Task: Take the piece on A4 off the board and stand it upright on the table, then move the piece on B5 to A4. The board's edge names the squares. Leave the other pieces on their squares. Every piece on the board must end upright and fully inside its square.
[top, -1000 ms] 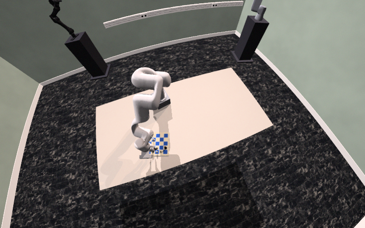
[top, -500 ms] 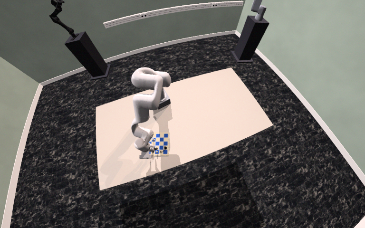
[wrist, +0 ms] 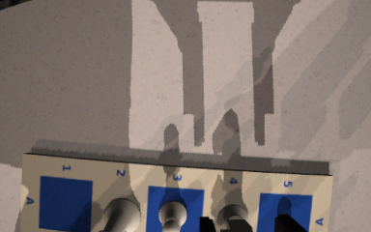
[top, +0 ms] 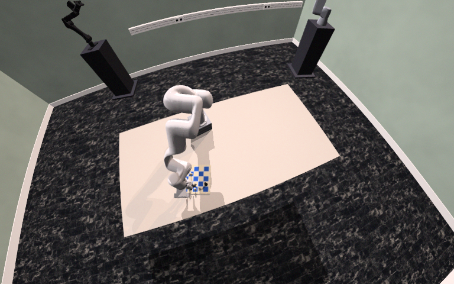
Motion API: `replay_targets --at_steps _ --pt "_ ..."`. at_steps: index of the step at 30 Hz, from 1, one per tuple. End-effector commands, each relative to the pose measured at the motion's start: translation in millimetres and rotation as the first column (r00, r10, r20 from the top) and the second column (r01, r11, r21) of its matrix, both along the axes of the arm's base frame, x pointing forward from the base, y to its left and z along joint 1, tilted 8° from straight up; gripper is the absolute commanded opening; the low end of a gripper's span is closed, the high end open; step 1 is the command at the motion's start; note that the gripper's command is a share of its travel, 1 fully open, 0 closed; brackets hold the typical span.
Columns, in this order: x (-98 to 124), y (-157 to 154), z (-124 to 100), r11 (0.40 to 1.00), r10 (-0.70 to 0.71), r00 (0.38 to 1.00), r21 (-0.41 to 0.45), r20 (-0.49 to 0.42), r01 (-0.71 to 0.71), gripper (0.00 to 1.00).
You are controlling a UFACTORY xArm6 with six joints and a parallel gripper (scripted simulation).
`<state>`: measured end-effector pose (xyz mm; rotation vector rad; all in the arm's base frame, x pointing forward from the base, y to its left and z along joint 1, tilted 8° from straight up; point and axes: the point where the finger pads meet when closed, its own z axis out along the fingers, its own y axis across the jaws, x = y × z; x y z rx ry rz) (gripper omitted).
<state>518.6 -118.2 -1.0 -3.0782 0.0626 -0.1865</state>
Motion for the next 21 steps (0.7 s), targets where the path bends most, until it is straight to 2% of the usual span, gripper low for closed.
replay_targets --at_steps 1,11,21 --pt "2.8 -0.1 -6.8 1.0 0.0 1.0 -0.001 0.004 0.0 0.41" --pt "4.5 0.7 -20.2 1.0 0.0 1.0 -0.001 0.004 0.0 0.41" --pt "4.6 0.7 -21.4 1.0 0.0 1.0 -0.001 0.004 0.0 0.41"
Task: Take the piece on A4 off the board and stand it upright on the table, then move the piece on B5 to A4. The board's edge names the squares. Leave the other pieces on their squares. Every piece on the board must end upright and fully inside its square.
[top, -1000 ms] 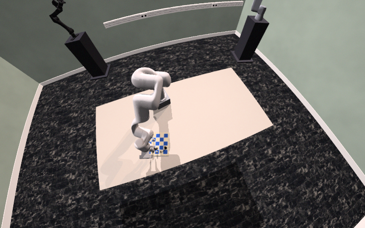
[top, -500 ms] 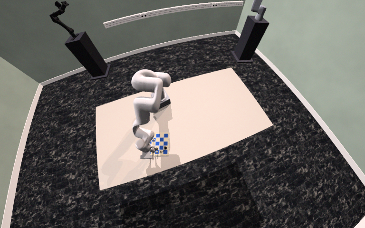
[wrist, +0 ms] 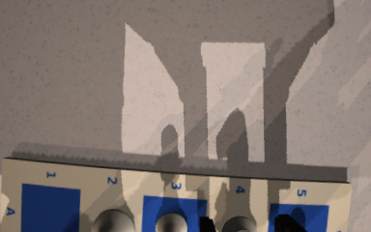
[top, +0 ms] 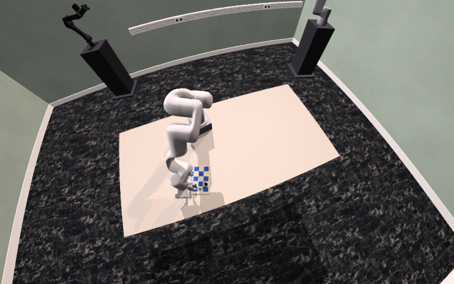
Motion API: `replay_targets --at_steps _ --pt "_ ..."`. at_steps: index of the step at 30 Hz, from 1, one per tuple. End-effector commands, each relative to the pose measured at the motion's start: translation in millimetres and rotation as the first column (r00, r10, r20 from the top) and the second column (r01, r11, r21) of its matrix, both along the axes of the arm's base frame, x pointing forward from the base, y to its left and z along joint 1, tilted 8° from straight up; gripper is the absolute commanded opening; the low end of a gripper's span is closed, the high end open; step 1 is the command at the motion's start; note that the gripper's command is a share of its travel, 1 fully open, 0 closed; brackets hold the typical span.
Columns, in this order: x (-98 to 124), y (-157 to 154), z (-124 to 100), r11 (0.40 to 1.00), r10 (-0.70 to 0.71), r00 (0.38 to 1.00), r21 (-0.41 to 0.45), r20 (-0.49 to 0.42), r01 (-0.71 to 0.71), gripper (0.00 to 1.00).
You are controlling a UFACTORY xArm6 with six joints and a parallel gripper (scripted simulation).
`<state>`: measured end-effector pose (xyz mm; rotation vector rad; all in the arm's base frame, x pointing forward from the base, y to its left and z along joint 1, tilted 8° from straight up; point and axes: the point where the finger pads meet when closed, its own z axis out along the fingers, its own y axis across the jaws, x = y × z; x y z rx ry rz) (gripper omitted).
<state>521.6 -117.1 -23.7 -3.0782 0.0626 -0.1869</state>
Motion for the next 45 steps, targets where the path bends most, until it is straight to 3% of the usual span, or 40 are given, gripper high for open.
replay_targets --at_steps 1,29,30,45 --pt "1.6 -0.5 1.3 1.0 0.0 1.0 -0.001 0.004 0.0 0.41" --pt "1.6 -0.5 1.3 1.0 0.0 1.0 -0.001 0.004 0.0 0.41" --pt "1.6 -0.5 1.3 1.0 0.0 1.0 -0.001 0.004 0.0 0.0" --pt "1.6 -0.5 1.3 1.0 0.0 1.0 -0.001 0.004 0.0 0.0"
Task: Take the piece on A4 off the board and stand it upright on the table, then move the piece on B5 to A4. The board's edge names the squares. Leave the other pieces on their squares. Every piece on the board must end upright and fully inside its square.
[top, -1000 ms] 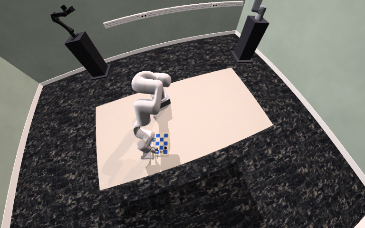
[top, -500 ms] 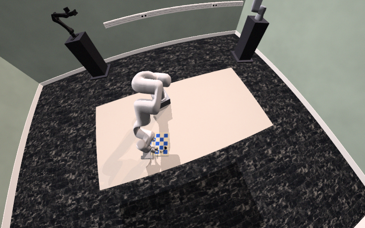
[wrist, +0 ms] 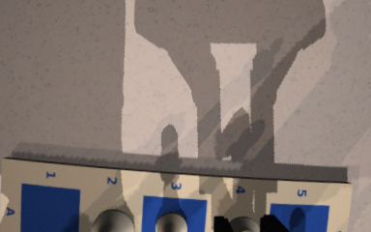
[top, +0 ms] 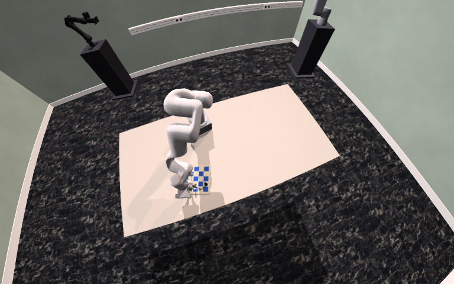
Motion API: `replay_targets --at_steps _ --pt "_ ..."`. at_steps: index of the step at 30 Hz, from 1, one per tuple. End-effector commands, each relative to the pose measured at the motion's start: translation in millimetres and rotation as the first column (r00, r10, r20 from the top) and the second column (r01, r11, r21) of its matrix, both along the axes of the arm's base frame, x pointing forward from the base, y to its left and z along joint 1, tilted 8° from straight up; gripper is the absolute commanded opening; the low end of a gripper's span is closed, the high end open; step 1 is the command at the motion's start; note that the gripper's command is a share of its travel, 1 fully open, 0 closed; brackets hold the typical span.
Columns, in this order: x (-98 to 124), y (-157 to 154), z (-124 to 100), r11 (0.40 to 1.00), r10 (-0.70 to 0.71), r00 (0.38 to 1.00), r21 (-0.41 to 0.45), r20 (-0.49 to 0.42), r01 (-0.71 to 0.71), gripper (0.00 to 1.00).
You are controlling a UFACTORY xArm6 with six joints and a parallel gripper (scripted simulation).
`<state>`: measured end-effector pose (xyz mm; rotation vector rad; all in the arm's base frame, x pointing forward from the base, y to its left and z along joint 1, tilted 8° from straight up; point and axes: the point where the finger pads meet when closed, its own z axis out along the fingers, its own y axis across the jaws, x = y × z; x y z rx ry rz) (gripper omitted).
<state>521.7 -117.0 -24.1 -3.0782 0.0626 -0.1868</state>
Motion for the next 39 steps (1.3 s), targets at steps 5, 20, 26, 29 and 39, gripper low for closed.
replay_targets --at_steps 5,20,26,29,39 --pt "1.5 -0.5 1.8 1.0 0.0 1.0 -0.001 0.004 0.0 0.0" --pt "1.5 -0.5 1.8 1.0 0.0 1.0 -0.001 0.004 0.0 0.0" --pt "0.3 -1.0 11.3 1.0 0.0 1.0 -0.001 0.004 0.0 0.0" --pt "-1.7 -1.9 27.3 1.0 0.0 1.0 -0.001 0.004 0.0 0.0" --pt "-9.0 -4.9 84.4 1.0 0.0 1.0 -0.001 0.004 0.0 0.0"
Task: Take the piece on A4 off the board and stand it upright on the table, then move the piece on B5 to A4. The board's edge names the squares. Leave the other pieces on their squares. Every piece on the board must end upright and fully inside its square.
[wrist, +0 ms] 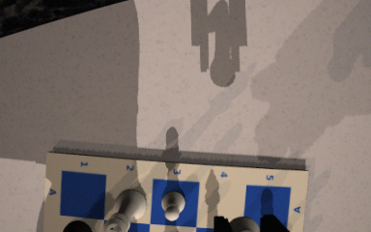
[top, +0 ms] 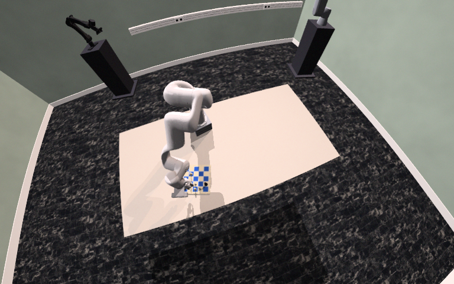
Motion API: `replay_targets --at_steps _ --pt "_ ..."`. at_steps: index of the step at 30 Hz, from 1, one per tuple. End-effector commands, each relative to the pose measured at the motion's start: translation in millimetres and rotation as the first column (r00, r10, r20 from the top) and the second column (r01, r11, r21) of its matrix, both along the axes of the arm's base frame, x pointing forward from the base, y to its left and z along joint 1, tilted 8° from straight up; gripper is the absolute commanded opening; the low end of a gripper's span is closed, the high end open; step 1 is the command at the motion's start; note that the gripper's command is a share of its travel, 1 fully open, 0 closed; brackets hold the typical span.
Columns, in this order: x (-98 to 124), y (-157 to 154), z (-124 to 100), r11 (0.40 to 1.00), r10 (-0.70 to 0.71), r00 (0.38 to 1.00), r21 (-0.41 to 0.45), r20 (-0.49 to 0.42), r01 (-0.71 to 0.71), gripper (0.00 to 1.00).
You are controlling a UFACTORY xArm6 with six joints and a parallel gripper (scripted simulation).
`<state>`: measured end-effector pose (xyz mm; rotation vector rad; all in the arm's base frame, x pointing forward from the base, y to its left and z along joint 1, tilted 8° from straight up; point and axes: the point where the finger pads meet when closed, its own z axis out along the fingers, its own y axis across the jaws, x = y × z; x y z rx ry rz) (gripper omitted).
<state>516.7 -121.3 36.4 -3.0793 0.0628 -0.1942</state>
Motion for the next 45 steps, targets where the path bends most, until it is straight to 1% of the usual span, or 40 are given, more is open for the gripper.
replay_targets --at_steps 1,5,16,18,20,22,23,24,26,27,29,30,33,34,35,36,38,39,40,41,42,43,44,45 --pt "-4.6 -1.0 29.0 1.0 0.0 1.0 0.001 0.0 0.0 0.0" --pt "-6.0 -1.5 39.7 1.0 0.0 1.0 0.001 0.0 0.0 0.0" --pt "-6.3 -1.4 40.3 1.0 0.0 1.0 0.001 0.0 0.0 0.0" --pt "-11.2 2.6 40.6 1.0 0.008 1.0 0.0 0.0 -0.008 0.0" --pt "-26.3 14.3 41.3 1.0 0.029 1.0 -0.002 0.001 -0.029 0.0" --pt "-53.1 32.9 41.1 0.998 0.065 0.998 -0.006 0.003 -0.065 0.0" --pt "-53.1 32.9 41.1 0.998 0.065 0.998 -0.006 0.003 -0.065 0.0" --pt "-70.3 43.6 40.2 0.996 0.087 0.996 -0.009 0.004 -0.087 0.0" --pt "-70.3 43.6 40.2 0.996 0.087 0.996 -0.009 0.004 -0.087 0.0" --pt "-89.5 54.4 38.4 0.994 0.11 0.994 -0.012 0.005 -0.11 0.0" --pt "-89.5 54.4 38.4 0.994 0.11 0.994 -0.012 0.005 -0.11 0.0" --pt "-109.7 64.8 35.8 0.991 0.134 0.991 -0.015 0.006 -0.134 0.0" --pt "-109.7 64.8 35.8 0.991 0.134 0.991 -0.015 0.006 -0.134 0.0" --pt "-129.9 74.2 32.4 0.987 0.157 0.988 -0.018 0.007 -0.157 0.0" --pt "-129.9 74.2 32.4 0.987 0.157 0.988 -0.018 0.007 -0.157 0.0" --pt "-149.2 82.2 28.6 0.984 0.179 0.984 -0.022 0.007 -0.179 0.0" --pt "-149.2 82.2 28.6 0.984 0.179 0.984 -0.022 0.007 -0.179 0.0" --pt "-166.7 88.9 24.6 0.98 0.198 0.98 -0.025 0.008 -0.198 0.0" --pt "-166.7 88.9 24.6 0.98 0.198 0.98 -0.025 0.008 -0.198 0.0" --pt "-181.4 94.0 20.9 0.976 0.214 0.977 -0.027 0.008 -0.214 0.0" --pt "-181.4 94.0 20.9 0.976 0.214 0.977 -0.027 0.008 -0.214 0.0" --pt "-192.8 97.7 17.7 0.974 0.227 0.974 -0.029 0.009 -0.226 0.0" --pt "-192.8 97.7 17.7 0.974 0.227 0.974 -0.029 0.009 -0.226 0.0" --pt "-200.8 100.1 15.4 0.972 0.235 0.972 -0.031 0.009 -0.235 0.0"
